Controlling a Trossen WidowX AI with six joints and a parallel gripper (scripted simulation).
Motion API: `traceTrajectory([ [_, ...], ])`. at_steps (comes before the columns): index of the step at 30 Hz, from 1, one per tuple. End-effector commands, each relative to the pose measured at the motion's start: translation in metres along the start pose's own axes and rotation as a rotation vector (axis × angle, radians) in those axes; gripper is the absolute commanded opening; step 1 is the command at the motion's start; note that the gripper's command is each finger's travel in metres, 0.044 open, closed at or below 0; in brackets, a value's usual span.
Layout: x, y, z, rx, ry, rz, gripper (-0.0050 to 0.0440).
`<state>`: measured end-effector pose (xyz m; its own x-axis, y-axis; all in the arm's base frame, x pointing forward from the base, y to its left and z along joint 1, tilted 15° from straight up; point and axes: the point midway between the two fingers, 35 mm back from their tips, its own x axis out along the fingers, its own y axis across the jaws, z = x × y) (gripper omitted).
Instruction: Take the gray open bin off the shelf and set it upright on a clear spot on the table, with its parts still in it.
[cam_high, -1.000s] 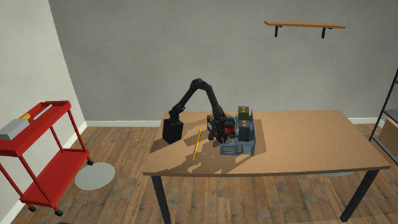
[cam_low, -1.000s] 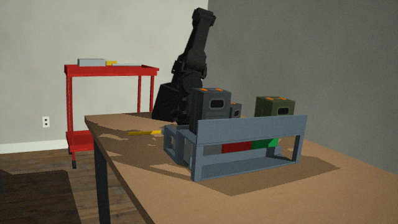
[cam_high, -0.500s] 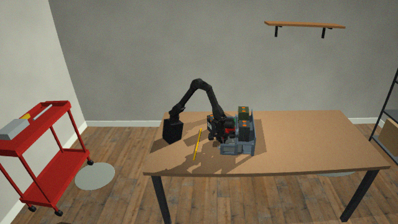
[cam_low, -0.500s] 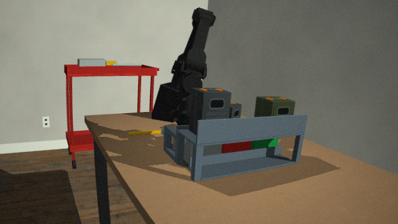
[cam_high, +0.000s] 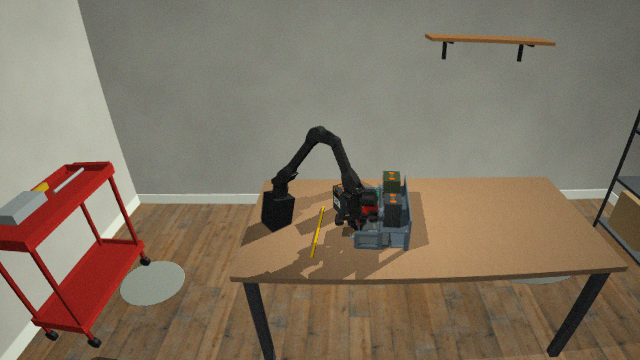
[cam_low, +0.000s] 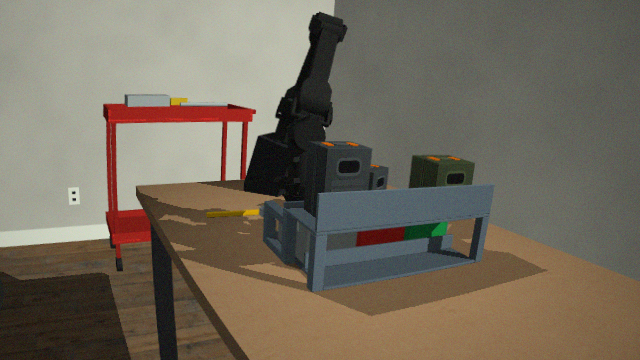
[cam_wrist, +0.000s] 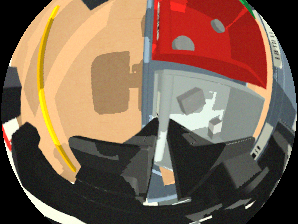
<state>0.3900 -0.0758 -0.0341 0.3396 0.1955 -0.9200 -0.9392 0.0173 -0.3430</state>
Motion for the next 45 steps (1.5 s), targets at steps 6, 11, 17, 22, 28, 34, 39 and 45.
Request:
traceTrajectory([
  [6,-0.007,-0.008,0.0,-0.007,0.007,-0.025,0.0],
  [11,-0.007,-0.008,0.0,-0.007,0.007,-0.025,0.0],
  [17,-0.007,-0.008,0.0,-0.007,0.007,-0.025,0.0],
  [22,-0.01,-0.008,0.0,-0.006,0.008,-0.027,0.0],
  [28,-0.015,-0.009,0.0,-0.005,0.009,-0.029,0.0],
  [34,-0.015,-0.009,0.0,-0.005,0.009,-0.029,0.0],
  [39,-0.015,-0.008,0.0,-0.004,0.008,-0.024,0.0],
  [45,-0.02,-0.009,0.0,-0.005,0.01,-0.03,0.0],
])
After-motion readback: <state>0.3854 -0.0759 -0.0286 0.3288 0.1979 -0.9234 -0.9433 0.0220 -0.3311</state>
